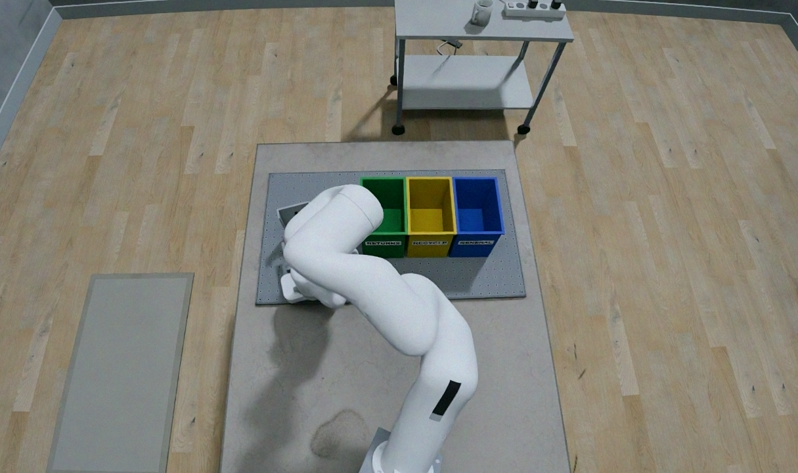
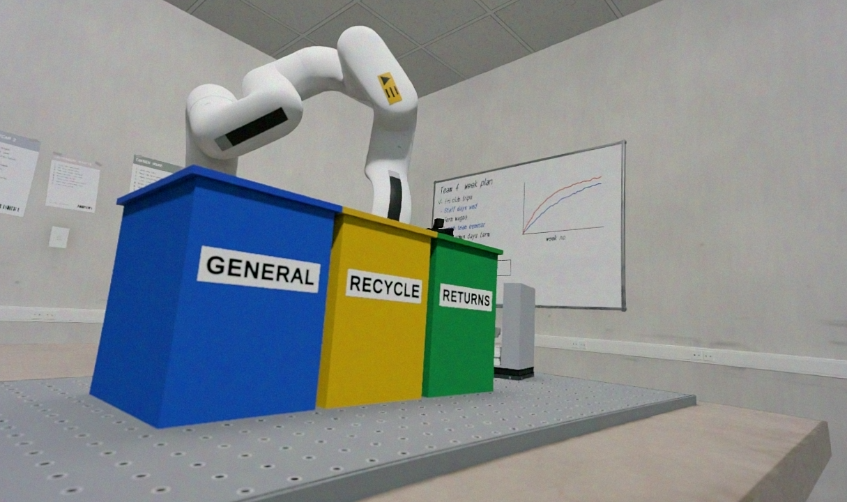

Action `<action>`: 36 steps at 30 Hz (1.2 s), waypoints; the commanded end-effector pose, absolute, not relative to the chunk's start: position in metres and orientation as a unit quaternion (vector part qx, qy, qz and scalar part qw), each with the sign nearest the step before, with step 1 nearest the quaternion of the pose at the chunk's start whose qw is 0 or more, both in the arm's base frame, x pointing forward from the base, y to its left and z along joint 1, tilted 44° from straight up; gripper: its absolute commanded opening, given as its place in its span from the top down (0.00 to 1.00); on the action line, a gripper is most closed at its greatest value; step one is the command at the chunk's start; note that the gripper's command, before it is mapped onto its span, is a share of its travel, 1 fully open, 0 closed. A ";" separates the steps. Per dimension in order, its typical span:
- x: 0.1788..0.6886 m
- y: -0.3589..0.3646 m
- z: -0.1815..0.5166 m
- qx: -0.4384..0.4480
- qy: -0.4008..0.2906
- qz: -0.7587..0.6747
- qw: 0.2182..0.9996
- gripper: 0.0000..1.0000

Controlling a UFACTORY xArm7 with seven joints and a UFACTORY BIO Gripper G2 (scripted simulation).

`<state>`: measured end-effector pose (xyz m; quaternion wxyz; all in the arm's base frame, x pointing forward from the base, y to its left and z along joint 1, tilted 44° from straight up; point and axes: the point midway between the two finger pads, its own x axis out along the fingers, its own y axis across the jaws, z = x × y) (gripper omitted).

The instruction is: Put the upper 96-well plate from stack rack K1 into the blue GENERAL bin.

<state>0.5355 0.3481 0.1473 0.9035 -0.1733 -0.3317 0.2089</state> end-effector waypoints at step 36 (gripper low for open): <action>0.548 0.346 0.135 -0.172 -0.332 0.209 0.903 0.63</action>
